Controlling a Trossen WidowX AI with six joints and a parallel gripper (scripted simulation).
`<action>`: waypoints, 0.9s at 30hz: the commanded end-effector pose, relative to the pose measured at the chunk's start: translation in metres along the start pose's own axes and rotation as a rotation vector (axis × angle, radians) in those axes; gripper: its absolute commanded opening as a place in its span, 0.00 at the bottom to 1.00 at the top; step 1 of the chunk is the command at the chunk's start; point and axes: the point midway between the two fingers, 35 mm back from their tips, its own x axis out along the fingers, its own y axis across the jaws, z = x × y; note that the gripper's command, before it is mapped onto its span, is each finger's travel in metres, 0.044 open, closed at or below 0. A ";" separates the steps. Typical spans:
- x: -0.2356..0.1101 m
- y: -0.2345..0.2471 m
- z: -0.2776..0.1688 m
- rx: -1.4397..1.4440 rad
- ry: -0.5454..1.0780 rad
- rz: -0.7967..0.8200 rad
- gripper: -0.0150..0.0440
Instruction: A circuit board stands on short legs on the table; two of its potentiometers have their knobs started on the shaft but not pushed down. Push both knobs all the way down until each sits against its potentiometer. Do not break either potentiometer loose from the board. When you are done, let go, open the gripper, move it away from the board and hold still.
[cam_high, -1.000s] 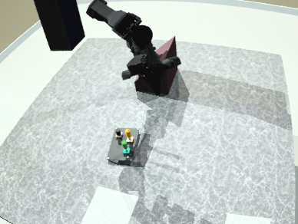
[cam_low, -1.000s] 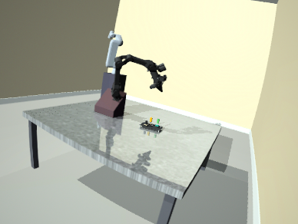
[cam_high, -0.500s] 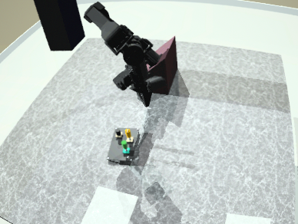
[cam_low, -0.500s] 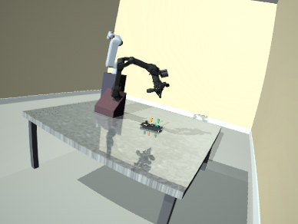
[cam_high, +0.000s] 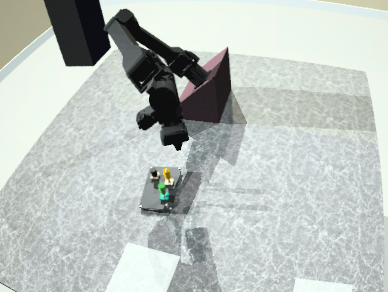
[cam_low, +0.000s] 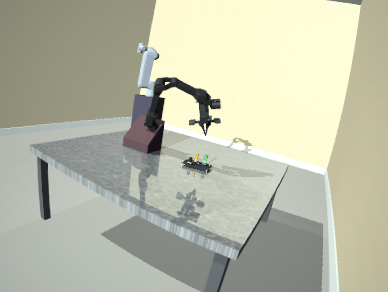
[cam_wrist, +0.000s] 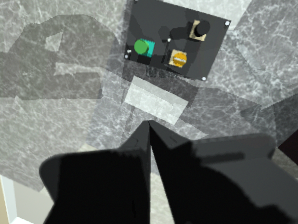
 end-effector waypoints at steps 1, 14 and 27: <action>0.010 -0.005 0.011 0.138 -0.016 -0.046 0.25; 0.038 -0.028 0.039 0.547 -0.079 -0.178 0.25; 0.065 -0.041 0.049 0.685 -0.110 -0.220 0.25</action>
